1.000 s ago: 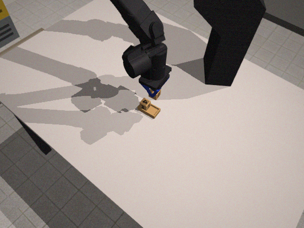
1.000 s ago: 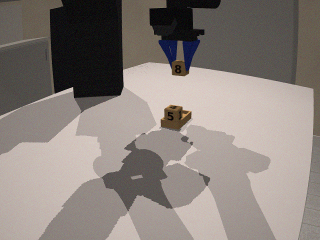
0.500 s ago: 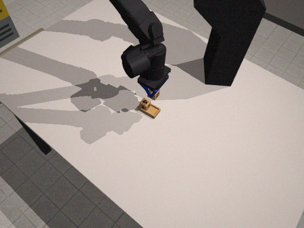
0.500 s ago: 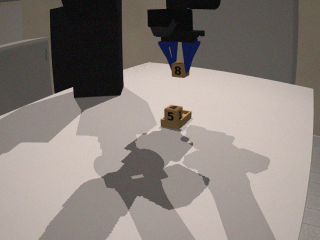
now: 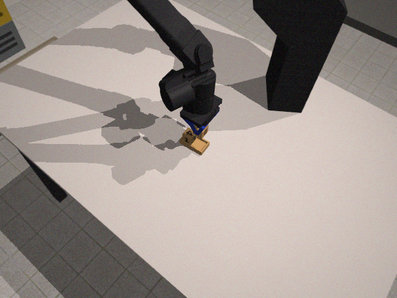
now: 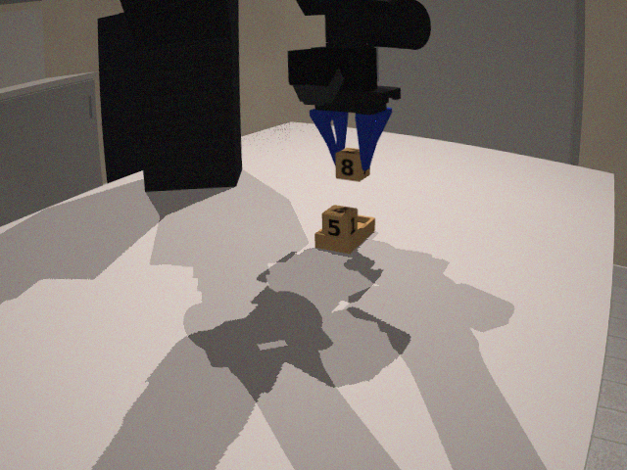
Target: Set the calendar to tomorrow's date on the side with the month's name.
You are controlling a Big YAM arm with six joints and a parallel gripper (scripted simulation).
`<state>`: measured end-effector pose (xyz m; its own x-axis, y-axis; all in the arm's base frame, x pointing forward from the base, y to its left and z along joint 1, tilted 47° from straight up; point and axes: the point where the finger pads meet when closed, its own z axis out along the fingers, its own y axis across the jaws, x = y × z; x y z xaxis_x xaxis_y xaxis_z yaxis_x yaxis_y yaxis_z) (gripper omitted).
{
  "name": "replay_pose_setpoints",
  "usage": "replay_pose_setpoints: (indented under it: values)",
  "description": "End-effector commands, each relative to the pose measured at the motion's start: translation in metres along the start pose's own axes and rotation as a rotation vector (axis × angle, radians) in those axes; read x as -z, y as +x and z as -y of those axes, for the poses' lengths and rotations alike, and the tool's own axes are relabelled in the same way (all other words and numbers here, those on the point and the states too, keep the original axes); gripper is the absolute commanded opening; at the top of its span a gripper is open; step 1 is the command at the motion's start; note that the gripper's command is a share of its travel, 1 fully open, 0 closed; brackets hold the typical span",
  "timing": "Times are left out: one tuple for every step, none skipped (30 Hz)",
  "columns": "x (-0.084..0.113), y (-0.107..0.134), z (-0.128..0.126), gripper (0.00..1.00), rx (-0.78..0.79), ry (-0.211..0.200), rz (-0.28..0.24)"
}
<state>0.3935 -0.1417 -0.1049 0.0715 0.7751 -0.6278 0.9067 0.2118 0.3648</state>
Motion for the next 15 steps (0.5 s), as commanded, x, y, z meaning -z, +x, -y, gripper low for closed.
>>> replay_pose_setpoints:
  values:
    - [-0.014, -0.003, 0.001, 0.27, 0.011, 0.002, 0.009]
    - [-0.017, -0.003, 0.001, 0.27, 0.011, 0.002, 0.009]
    - [-0.019, -0.003, 0.001, 0.27, 0.011, 0.002, 0.009]
    - [-0.022, -0.003, 0.001, 0.27, 0.011, 0.002, 0.009]
    - [-0.024, -0.003, 0.001, 0.27, 0.011, 0.002, 0.009]
    - [-0.026, -0.003, 0.001, 0.27, 0.011, 0.002, 0.009]
    - [-0.027, -0.003, 0.001, 0.27, 0.011, 0.003, 0.01]
    - [-0.029, -0.004, 0.001, 0.27, 0.011, 0.003, 0.01]
    - [-0.029, -0.004, 0.001, 0.27, 0.011, 0.003, 0.01]
    - [-0.03, -0.004, 0.001, 0.27, 0.011, 0.003, 0.01]
    - [-0.03, -0.003, 0.001, 0.27, 0.011, 0.003, 0.01]
    - [-0.03, -0.003, 0.001, 0.27, 0.011, 0.003, 0.01]
    - [-0.03, -0.003, 0.001, 0.27, 0.011, 0.003, 0.01]
    - [-0.027, -0.002, -0.004, 0.27, 0.018, -0.006, 0.007]
    - [-0.027, -0.002, -0.004, 0.27, 0.018, -0.005, 0.007]
